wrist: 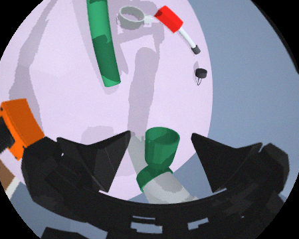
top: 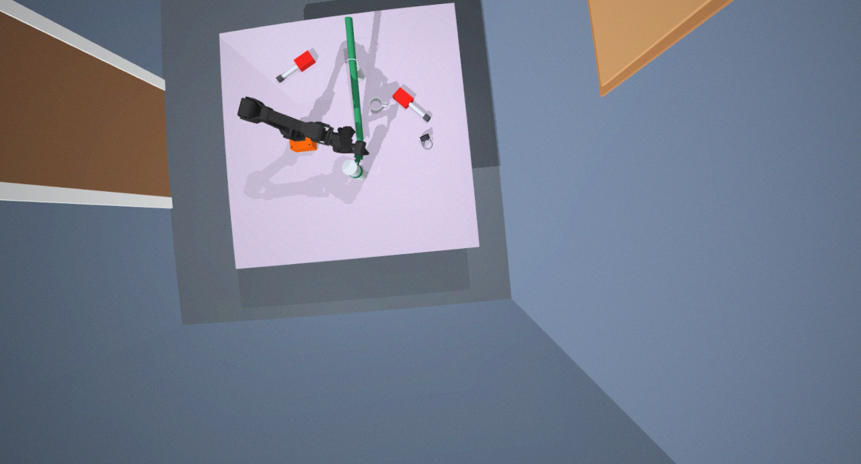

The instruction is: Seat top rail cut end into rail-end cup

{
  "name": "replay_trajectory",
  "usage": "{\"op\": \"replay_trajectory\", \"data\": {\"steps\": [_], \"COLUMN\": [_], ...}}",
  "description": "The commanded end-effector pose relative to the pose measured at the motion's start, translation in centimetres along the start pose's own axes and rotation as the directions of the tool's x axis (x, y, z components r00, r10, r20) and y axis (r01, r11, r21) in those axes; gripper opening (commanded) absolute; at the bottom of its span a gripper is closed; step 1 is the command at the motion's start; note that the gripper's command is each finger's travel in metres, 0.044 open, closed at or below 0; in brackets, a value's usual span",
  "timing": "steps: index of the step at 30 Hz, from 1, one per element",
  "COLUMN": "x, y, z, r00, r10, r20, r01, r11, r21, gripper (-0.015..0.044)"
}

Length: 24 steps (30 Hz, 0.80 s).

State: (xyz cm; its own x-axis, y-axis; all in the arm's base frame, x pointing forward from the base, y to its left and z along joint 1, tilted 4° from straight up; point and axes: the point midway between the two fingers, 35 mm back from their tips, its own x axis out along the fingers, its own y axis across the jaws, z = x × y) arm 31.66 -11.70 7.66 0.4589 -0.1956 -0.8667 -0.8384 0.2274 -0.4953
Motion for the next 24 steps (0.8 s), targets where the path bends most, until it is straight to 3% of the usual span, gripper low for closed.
{"op": "replay_trajectory", "data": {"steps": [1, 11, 23, 24], "x": [0.6, 2.1, 2.1, 2.1], "y": [0.1, 0.3, 0.3, 0.3], "z": [0.1, 0.1, 0.1, 0.1], "r00": [1.0, 1.0, 1.0, 1.0], "r10": [0.002, 0.002, 0.002, 0.002], "r20": [0.003, 0.003, 0.003, 0.003], "r01": [-0.002, -0.002, -0.002, -0.002], "r11": [1.0, 1.0, 1.0, 1.0], "r21": [-0.006, -0.006, -0.006, -0.006], "gripper": [0.044, 0.044, 0.0125, 0.0118]}}
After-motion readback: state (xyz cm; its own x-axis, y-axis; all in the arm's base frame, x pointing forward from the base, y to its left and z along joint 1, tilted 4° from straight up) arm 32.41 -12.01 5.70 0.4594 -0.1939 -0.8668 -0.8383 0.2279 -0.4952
